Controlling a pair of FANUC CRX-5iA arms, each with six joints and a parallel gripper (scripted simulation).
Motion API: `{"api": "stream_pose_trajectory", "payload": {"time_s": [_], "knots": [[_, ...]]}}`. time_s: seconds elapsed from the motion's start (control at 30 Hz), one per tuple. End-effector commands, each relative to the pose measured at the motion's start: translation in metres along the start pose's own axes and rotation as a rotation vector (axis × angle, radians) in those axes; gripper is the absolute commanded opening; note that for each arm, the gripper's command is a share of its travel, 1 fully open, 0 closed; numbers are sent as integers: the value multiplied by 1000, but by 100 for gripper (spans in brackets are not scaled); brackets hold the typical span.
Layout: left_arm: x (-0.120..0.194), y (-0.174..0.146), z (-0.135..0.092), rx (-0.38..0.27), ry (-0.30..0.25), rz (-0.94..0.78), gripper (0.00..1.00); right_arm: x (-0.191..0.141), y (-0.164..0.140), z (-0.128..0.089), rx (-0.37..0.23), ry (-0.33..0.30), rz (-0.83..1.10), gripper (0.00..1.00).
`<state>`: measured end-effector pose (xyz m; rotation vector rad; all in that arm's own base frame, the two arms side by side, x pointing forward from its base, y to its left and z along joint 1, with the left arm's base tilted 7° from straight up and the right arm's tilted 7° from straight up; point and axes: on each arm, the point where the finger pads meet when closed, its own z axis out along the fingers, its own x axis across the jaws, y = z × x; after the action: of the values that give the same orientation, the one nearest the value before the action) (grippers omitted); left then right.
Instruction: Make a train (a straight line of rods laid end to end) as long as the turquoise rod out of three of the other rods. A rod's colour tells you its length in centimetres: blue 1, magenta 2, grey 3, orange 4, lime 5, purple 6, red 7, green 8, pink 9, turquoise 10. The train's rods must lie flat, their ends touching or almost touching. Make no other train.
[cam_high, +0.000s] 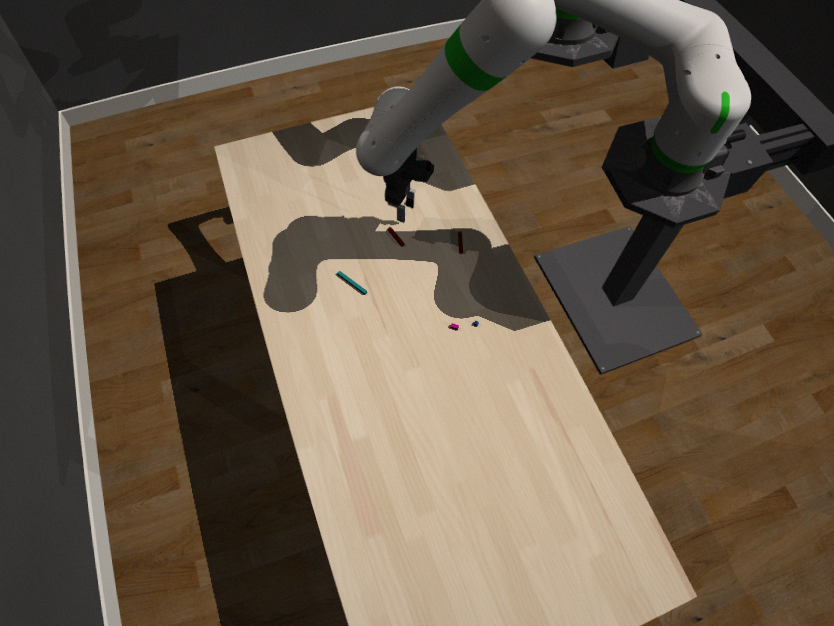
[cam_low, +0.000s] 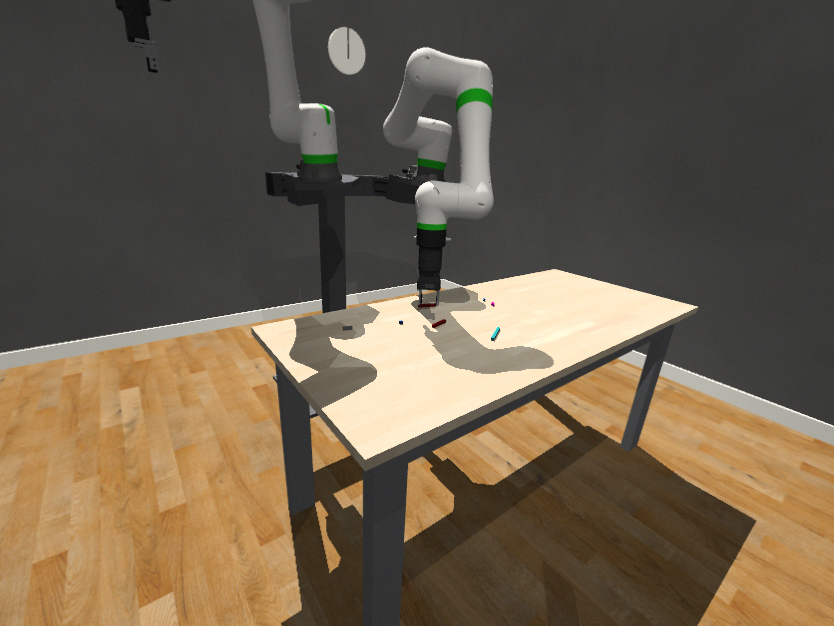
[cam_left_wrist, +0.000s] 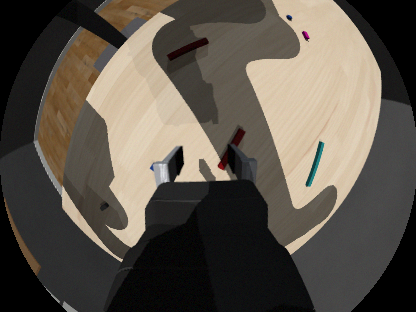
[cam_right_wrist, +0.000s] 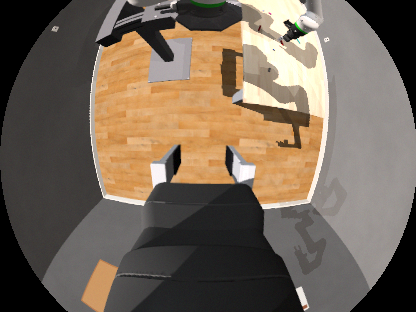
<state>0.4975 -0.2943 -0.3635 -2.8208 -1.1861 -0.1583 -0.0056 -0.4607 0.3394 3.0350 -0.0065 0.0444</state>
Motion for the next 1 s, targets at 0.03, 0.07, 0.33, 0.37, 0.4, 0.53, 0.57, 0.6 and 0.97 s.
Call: {"api": "stream_pose_trajectory", "payload": {"time_s": [0.03,0.07,0.33,0.37,0.4,0.53,0.57,0.6,0.97], "knots": [[-4,2,-1,-4,-16,204,100,0,0,-1,-2,0,0,100],[-5,2,-1,-4,-16,241,100,0,0,-1,-2,0,0,100],[-12,4,-2,-6,-15,503,100,0,0,-1,-2,0,0,100],[-12,4,-2,-6,-15,503,100,0,0,-1,-2,0,0,100],[-14,6,-2,-7,-15,604,100,0,0,-1,-2,0,0,100],[-18,7,-2,-8,-14,733,100,0,0,-1,-2,0,0,100],[-19,8,-2,-8,-14,771,100,0,0,-1,-2,0,0,100],[-20,9,-2,-9,-14,808,100,0,0,-1,-2,0,0,100],[-33,16,-3,-11,-12,1193,100,0,0,-1,-2,0,0,100]]}}
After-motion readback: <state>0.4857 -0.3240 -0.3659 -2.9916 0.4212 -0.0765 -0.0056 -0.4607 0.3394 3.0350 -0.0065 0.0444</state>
